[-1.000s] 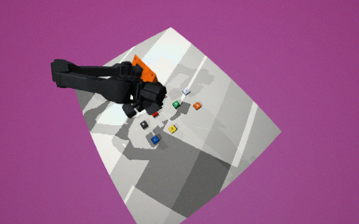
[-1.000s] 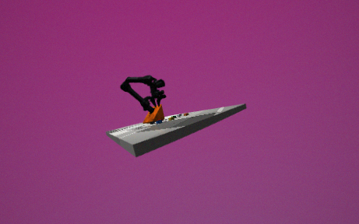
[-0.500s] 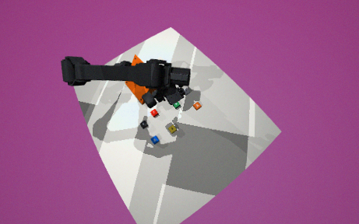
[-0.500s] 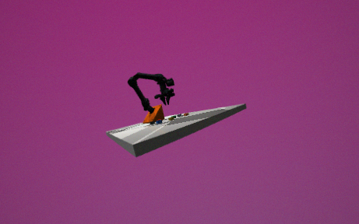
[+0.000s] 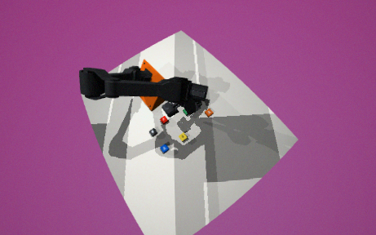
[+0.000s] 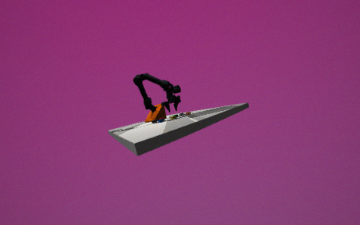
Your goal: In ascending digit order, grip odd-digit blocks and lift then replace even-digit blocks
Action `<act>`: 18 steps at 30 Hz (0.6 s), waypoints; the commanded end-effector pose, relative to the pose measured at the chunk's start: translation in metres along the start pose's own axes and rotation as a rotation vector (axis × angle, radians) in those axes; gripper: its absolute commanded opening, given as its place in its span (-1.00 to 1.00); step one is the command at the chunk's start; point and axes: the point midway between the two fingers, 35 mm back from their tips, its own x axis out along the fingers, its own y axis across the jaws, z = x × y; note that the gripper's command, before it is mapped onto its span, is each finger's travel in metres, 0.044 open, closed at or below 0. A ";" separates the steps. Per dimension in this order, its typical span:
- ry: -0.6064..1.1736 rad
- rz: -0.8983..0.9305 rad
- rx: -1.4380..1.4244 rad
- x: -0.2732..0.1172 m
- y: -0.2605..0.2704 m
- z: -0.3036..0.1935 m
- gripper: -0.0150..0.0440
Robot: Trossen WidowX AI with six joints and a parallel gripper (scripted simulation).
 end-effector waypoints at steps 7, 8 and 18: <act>-0.015 0.001 -0.002 0.016 0.001 0.002 0.86; -0.015 0.001 -0.002 0.018 0.001 0.002 0.86; -0.015 0.000 -0.002 0.033 0.001 0.002 0.86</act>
